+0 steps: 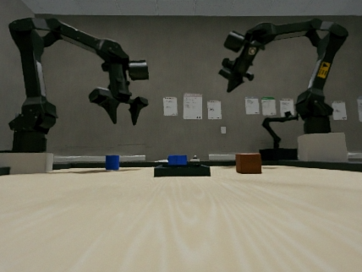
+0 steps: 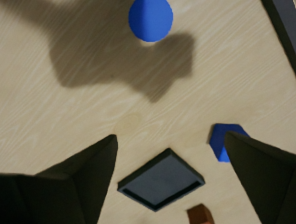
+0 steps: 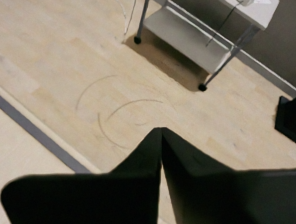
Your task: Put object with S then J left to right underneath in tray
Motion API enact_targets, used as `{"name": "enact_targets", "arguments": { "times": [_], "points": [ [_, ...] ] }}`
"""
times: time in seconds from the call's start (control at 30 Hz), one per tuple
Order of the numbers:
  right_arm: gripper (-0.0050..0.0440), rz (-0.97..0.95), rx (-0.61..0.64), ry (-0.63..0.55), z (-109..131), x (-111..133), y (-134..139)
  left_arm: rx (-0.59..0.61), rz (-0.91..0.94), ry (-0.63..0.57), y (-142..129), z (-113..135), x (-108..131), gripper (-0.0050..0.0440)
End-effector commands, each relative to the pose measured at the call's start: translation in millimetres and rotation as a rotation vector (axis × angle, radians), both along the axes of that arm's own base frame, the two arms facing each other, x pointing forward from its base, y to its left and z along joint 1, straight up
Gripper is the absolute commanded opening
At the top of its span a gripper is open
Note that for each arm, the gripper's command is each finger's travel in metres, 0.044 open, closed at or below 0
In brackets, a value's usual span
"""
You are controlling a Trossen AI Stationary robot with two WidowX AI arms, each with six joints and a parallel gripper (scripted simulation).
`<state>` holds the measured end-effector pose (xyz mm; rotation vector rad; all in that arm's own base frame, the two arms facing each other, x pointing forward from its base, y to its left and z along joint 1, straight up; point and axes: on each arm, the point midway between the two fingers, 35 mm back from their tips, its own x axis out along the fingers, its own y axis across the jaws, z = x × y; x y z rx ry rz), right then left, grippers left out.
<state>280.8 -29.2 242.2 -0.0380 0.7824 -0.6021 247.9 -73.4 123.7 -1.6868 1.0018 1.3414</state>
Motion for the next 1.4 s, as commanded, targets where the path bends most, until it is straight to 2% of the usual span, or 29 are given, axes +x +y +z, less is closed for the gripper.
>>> {"name": "enact_targets", "arguments": {
  "times": [0.0, 0.43, 0.5, 0.53, 0.57, 0.7, 1.0, 1.13, 1.37],
  "points": [
    [-0.005, 0.073, 0.073, -0.09, -1, 8, 4, 0.033, -0.094, 0.001, 8, -10, -1, 0.04],
    [-0.005, 0.292, 0.159, -0.373, 15, 35, 16, 0.109, -0.364, 0.03, 30, -37, -10, 0.04],
    [-0.005, 0.292, 0.159, -0.373, 15, 35, 16, 0.109, -0.364, 0.03, 30, -37, -10, 0.04],
    [-0.005, 0.314, 0.157, -0.442, 26, 41, 18, 0.114, -0.385, 0.033, 31, -40, -11, 0.04],
    [-0.005, 0.355, 0.156, -0.448, 22, 39, 19, 0.125, -0.435, 0.04, 35, -44, -13, 0.04],
    [-0.005, 0.431, 0.137, -0.547, 34, 41, 22, 0.141, -0.519, 0.053, 41, -52, -17, 0.04],
    [-0.005, 0.584, 0.045, -0.776, 68, 36, 28, 0.166, -0.683, 0.08, 53, -67, -25, 0.04],
    [-0.005, 0.605, 0.022, -0.822, 76, 34, 29, 0.169, -0.706, 0.082, 55, -69, -26, 0.04],
    [-0.005, 0.606, 0.025, -0.822, 76, 35, 29, 0.167, -0.71, 0.079, 54, -68, -26, 0.04]
  ]
}}
